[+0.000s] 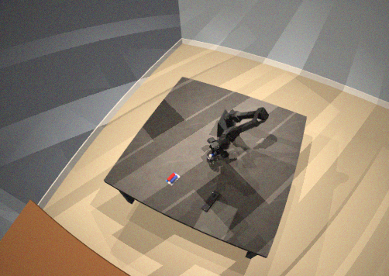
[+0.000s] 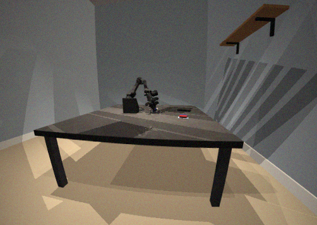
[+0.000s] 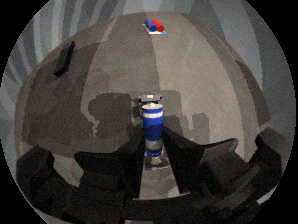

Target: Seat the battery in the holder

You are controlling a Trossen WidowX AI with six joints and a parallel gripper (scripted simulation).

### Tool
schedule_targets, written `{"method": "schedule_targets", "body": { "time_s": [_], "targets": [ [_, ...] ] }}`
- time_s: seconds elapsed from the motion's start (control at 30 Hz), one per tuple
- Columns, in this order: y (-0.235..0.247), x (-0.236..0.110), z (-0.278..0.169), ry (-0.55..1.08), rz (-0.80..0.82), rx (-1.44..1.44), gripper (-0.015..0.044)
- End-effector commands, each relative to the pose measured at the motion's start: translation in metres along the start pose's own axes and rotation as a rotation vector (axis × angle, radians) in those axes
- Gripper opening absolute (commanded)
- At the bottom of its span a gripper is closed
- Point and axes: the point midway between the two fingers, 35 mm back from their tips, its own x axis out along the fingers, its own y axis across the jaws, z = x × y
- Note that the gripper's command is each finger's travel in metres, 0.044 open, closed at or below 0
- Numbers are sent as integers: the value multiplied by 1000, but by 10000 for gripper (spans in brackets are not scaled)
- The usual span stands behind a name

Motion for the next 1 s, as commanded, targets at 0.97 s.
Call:
{"method": "schedule_targets", "body": {
  "time_s": [0.97],
  "targets": [
    [-1,-4,-10,27,-16,8,77]
  ]
}}
